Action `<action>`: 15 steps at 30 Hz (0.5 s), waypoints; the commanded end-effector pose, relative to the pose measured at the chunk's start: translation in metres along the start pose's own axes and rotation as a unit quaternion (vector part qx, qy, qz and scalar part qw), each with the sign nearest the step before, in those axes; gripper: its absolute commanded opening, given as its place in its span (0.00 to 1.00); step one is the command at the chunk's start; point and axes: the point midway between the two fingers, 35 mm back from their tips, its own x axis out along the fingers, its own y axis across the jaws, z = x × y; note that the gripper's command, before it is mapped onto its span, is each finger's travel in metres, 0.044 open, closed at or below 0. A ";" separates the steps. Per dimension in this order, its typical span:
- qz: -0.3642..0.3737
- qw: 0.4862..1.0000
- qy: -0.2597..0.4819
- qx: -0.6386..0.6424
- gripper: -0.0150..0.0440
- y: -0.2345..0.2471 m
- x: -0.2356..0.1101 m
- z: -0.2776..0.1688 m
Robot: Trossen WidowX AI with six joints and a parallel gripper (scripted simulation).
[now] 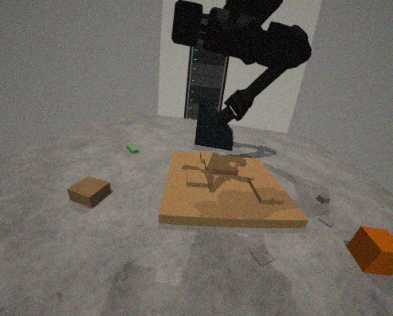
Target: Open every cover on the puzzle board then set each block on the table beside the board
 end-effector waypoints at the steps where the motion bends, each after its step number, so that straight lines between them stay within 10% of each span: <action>1: -0.012 0.999 0.041 -0.009 0.25 -0.008 0.006 -0.018; 15: -0.038 0.979 0.195 -0.040 0.25 -0.032 0.009 -0.084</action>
